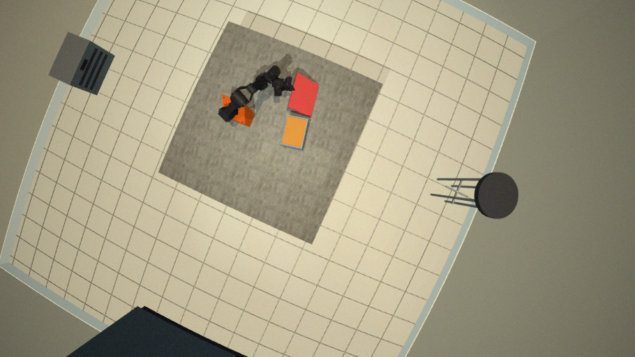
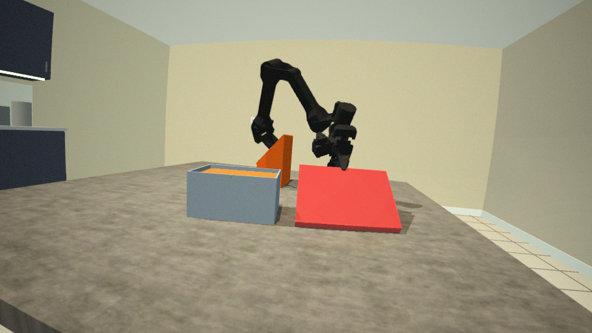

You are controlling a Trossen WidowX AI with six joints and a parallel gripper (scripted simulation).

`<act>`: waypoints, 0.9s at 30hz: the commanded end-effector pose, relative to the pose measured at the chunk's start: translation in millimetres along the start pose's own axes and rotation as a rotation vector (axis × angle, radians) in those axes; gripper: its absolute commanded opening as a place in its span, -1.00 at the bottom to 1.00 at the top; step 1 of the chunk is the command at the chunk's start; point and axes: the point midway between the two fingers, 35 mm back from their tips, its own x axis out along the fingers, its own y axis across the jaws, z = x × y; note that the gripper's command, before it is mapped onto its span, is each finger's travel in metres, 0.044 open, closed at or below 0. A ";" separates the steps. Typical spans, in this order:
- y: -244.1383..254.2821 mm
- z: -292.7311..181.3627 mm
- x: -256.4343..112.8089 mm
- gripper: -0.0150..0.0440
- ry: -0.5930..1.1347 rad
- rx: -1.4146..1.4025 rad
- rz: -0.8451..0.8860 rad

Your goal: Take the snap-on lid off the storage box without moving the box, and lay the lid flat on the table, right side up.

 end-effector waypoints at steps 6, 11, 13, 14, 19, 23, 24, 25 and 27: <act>-17.7 3.4 10.8 -0.49 -0.005 -0.013 -0.030; -20.9 3.5 13.3 -0.49 -0.005 -0.013 -0.030; -22.1 3.6 14.3 -0.49 -0.005 -0.013 -0.030; -22.8 3.6 14.8 -0.49 -0.005 -0.013 -0.030; -26.0 3.7 17.3 -0.49 -0.005 -0.013 -0.030; -28.5 3.8 19.3 -0.49 -0.005 -0.013 -0.030; -29.2 3.9 19.8 -0.49 -0.005 -0.013 -0.030; -29.8 3.9 20.3 -0.49 -0.005 -0.013 -0.030; -31.1 4.0 21.3 -0.49 -0.006 -0.013 -0.030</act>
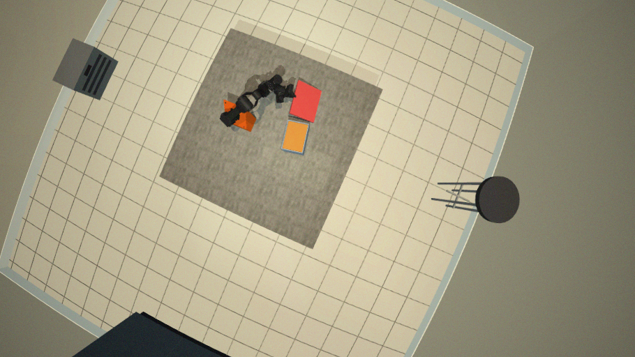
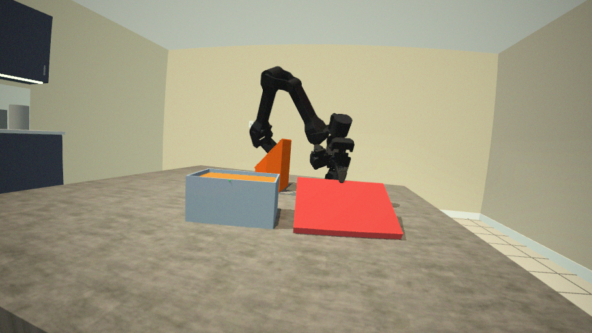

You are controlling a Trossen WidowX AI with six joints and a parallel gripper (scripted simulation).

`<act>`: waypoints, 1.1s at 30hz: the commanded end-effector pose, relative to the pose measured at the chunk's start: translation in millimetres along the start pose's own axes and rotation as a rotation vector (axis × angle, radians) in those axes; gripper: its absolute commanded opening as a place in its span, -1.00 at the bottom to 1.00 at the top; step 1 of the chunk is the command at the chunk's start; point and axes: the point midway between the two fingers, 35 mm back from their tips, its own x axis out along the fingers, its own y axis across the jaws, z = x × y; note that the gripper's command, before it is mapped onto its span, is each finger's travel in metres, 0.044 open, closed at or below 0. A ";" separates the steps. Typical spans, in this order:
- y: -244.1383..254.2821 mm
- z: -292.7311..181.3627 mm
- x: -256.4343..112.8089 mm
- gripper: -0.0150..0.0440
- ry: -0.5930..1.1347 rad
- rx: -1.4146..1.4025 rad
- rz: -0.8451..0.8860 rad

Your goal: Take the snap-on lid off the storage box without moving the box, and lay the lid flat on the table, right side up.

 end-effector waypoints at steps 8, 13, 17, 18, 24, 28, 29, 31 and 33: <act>-17.6 3.4 10.7 -0.49 -0.006 -0.013 -0.027; -20.8 3.5 13.3 -0.49 -0.006 -0.013 -0.027; -23.4 3.6 15.3 -0.49 -0.006 -0.014 -0.027; -24.0 3.7 15.8 -0.49 -0.006 -0.014 -0.027; -27.9 3.9 18.8 -0.49 -0.007 -0.014 -0.027; -17.4 1.9 14.0 -0.22 -0.006 -0.012 -0.024; -17.1 1.9 13.9 -0.14 -0.006 -0.013 -0.027; -17.1 1.9 13.9 0.04 -0.006 -0.013 -0.027; -17.1 1.9 13.9 0.22 -0.006 -0.013 -0.027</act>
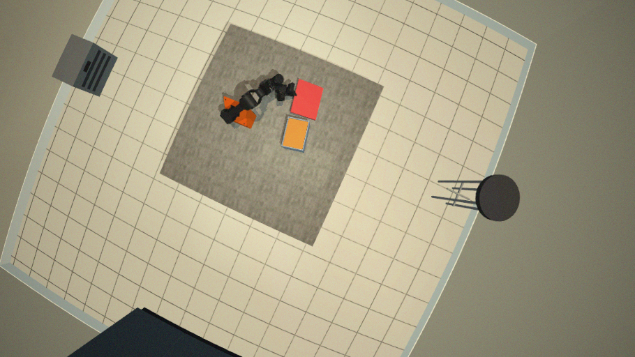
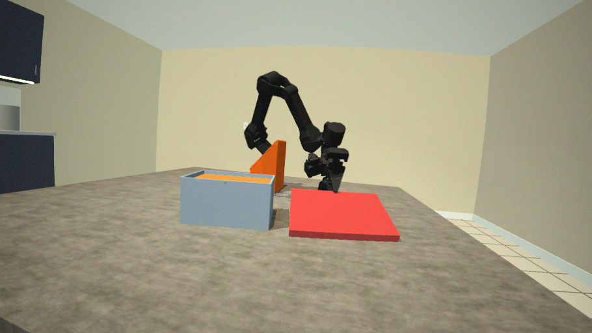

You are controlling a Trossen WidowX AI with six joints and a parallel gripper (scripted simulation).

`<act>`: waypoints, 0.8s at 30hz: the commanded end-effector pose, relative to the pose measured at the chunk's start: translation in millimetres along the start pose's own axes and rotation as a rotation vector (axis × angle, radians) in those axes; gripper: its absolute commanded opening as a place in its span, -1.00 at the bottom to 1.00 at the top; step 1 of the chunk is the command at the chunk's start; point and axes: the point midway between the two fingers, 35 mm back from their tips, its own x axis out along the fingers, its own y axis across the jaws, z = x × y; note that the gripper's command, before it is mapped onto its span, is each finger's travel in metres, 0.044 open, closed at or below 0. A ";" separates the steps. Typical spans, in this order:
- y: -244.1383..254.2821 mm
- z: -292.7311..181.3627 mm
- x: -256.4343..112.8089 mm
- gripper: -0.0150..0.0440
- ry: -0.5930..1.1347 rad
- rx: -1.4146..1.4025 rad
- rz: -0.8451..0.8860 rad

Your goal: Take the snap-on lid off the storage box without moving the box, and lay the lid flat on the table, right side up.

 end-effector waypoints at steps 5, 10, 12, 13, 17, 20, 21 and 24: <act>1.6 -0.2 -0.6 0.44 0.000 0.002 -0.002; -5.5 -0.5 -7.3 0.89 0.000 0.002 -0.002; -8.2 -0.6 -10.5 1.00 0.000 0.002 -0.002; -9.5 -0.7 -12.1 1.00 0.001 0.002 -0.002; -14.7 -0.9 -18.4 1.00 0.001 0.002 -0.003; -18.6 -1.1 -23.1 1.00 0.002 0.002 -0.003; -19.9 -1.1 -24.7 1.00 0.002 0.002 -0.003; -23.8 -1.3 -29.4 1.00 0.002 0.002 -0.003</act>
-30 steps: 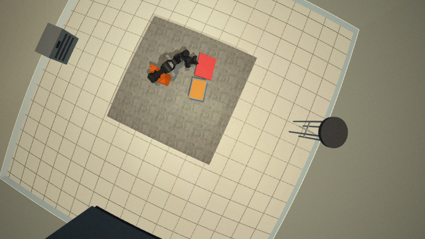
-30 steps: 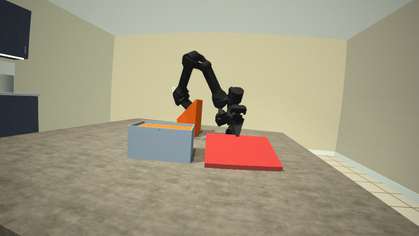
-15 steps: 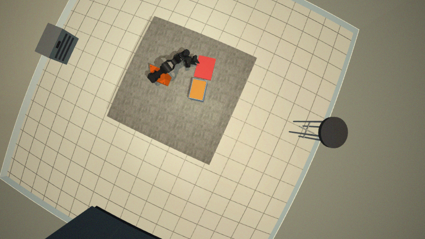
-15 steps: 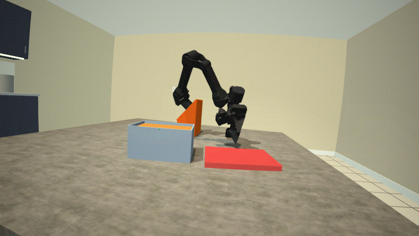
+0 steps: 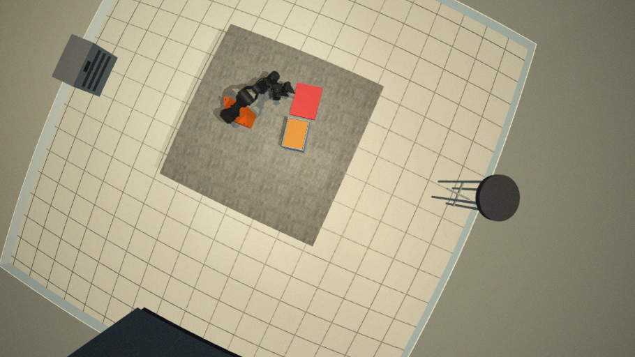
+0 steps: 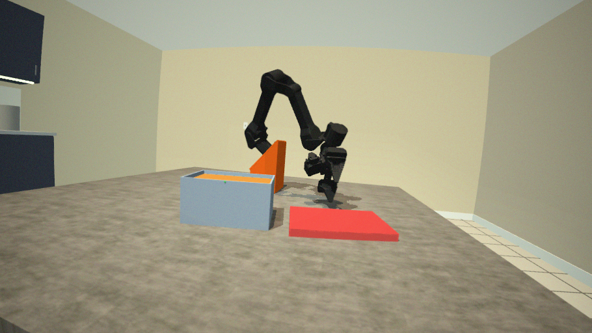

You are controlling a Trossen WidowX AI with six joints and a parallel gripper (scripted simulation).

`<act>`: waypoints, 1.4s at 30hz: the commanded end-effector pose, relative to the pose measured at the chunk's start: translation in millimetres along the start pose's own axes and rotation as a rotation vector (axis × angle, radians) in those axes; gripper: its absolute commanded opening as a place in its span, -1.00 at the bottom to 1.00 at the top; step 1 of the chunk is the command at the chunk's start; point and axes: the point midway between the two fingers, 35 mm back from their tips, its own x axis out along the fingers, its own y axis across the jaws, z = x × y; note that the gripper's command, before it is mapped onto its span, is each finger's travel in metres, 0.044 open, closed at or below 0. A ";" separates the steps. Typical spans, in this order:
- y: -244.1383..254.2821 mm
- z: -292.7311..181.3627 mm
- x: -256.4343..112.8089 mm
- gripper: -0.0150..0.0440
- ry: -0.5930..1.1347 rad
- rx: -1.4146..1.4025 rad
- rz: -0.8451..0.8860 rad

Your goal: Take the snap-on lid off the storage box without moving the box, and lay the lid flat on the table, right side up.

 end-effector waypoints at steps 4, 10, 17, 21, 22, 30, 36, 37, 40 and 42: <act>-11.4 0.9 -12.6 1.00 -0.003 0.000 -0.003; -19.3 0.6 -22.1 1.00 -0.002 0.000 -0.003; -27.8 0.2 -32.5 1.00 0.000 0.000 -0.004; -19.3 -1.6 -33.0 1.00 0.000 0.000 -0.004; -18.1 -1.7 -34.8 1.00 0.000 0.000 -0.004; -10.0 -2.2 -48.9 1.00 0.001 0.001 -0.004; -4.0 -2.5 -59.6 1.00 0.002 0.001 -0.005; -3.0 -2.6 -61.3 1.00 0.002 0.001 -0.005; -0.1 -2.7 -66.6 1.00 0.003 0.001 -0.005; 1.9 -2.8 -70.2 1.00 0.003 0.001 -0.005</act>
